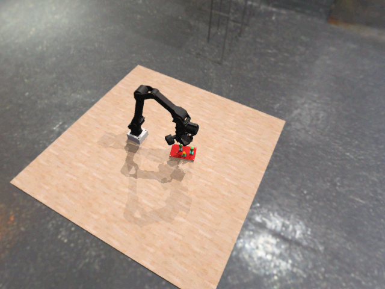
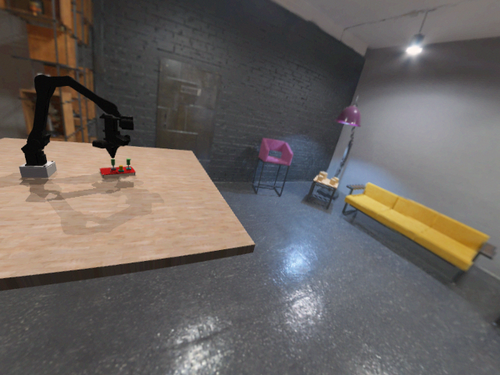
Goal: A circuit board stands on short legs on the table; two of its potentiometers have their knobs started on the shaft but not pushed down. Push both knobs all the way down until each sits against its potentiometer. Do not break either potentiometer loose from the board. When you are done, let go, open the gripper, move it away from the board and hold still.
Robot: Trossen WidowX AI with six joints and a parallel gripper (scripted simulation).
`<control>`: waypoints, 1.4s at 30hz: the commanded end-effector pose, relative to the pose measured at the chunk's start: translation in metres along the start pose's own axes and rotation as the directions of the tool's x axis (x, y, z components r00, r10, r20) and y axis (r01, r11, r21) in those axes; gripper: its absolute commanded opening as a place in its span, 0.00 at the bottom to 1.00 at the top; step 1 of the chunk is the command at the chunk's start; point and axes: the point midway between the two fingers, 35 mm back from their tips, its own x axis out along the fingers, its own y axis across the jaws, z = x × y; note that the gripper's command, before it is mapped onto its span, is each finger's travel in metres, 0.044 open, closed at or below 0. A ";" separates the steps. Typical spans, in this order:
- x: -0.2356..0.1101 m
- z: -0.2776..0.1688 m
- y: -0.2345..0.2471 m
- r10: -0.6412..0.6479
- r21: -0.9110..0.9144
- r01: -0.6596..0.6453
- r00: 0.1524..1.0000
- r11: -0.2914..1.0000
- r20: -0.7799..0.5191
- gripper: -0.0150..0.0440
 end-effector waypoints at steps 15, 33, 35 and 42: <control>0.004 0.000 -0.001 -0.005 0.000 0.005 1.000 1.000 0.003 0.25; 0.007 0.000 -0.001 -0.005 0.000 0.005 1.000 1.000 0.003 0.25; 0.006 0.000 -0.001 -0.005 0.000 0.005 1.000 1.000 0.003 0.25; 0.006 0.000 -0.001 -0.005 0.000 0.005 1.000 1.000 0.003 0.25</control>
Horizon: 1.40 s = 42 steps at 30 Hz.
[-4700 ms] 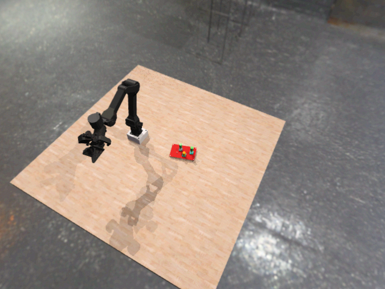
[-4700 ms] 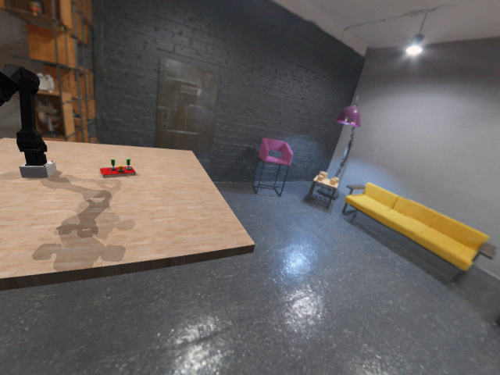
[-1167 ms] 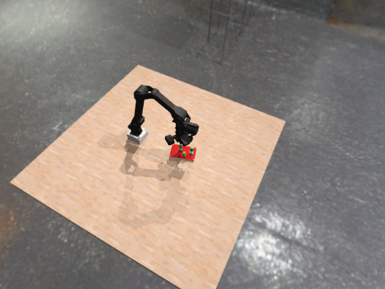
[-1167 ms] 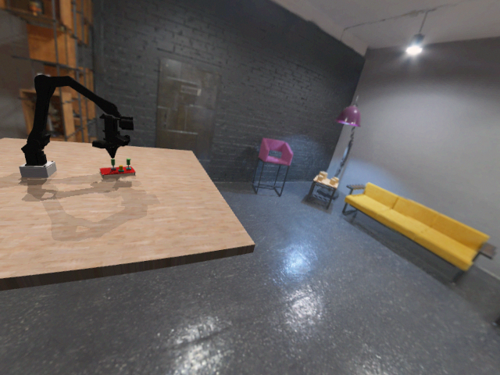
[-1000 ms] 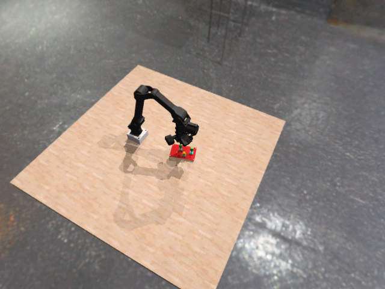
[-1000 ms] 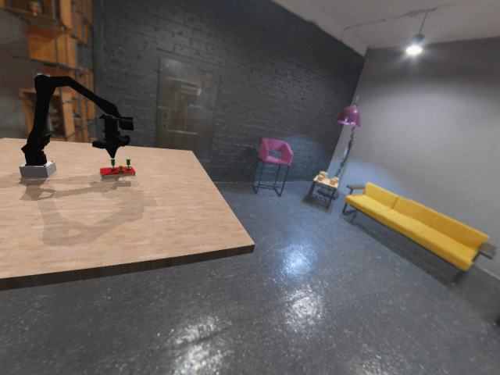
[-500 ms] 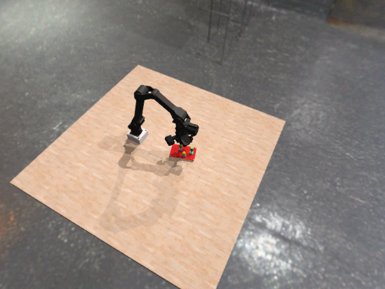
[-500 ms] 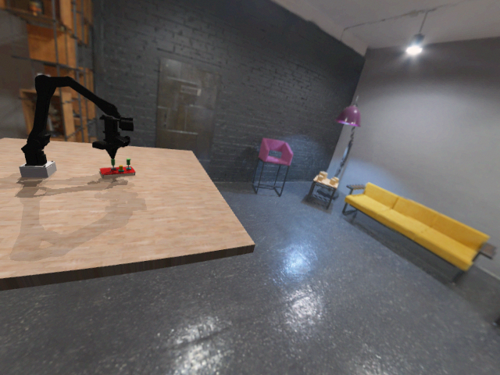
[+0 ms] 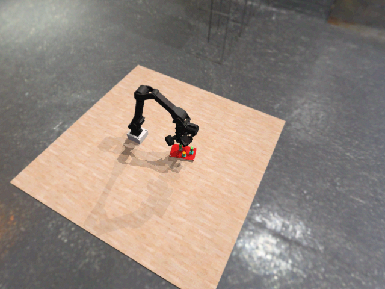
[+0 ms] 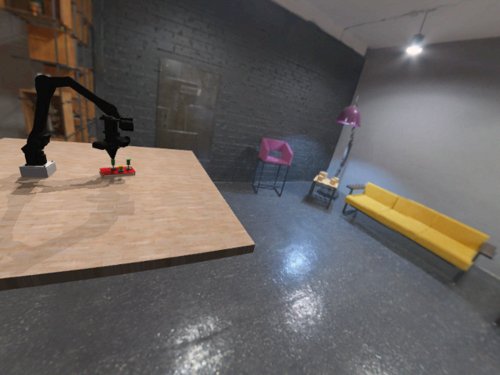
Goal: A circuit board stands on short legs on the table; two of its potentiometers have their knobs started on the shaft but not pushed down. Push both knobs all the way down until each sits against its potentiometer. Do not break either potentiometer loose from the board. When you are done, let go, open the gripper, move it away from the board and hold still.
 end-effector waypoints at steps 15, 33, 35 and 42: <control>0.005 0.001 -0.001 -0.004 0.001 0.004 1.000 1.000 0.004 0.25; 0.011 0.001 -0.001 -0.004 0.001 0.004 1.000 1.000 0.004 0.25; 0.011 0.001 -0.001 -0.004 0.001 0.004 1.000 1.000 0.004 0.25; 0.016 0.001 -0.001 -0.004 0.001 0.004 1.000 1.000 0.004 0.25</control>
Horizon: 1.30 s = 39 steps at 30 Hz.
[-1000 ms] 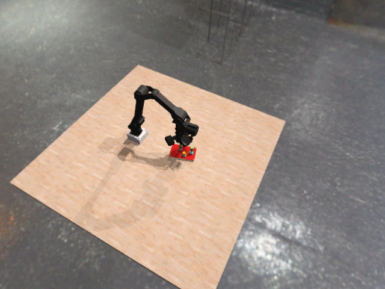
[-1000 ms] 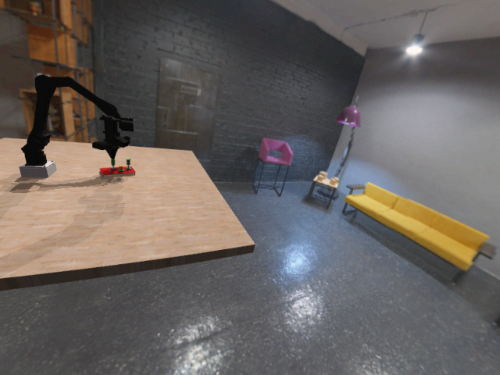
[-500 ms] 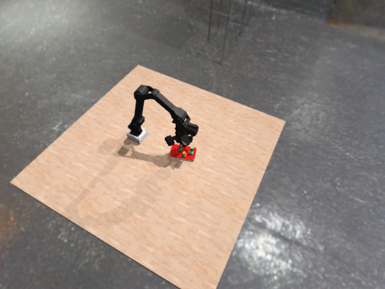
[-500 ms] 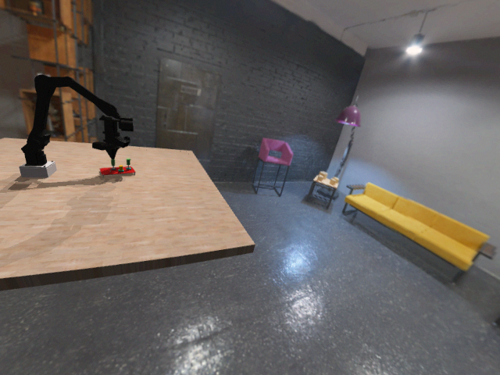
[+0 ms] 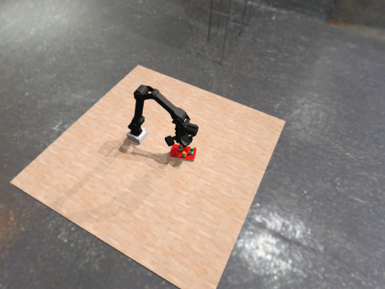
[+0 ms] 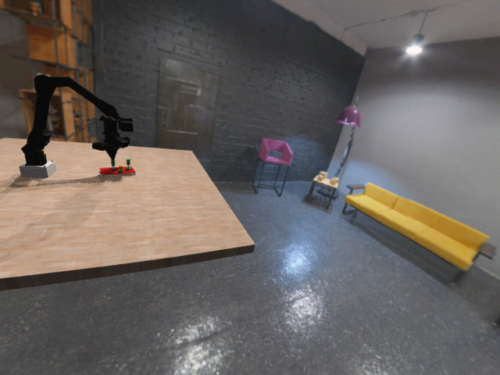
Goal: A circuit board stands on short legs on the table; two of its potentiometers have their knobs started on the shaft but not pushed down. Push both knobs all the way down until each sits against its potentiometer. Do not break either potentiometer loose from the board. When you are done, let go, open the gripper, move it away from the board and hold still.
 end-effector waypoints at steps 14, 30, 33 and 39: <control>0.014 0.001 0.000 -0.006 0.002 0.006 1.000 1.000 0.001 0.25; 0.017 0.001 0.000 -0.006 0.002 0.006 1.000 1.000 0.001 0.25; 0.017 0.001 0.000 -0.006 0.002 0.006 1.000 1.000 0.001 0.25; 0.018 0.001 0.000 -0.006 0.002 0.006 1.000 1.000 0.001 0.25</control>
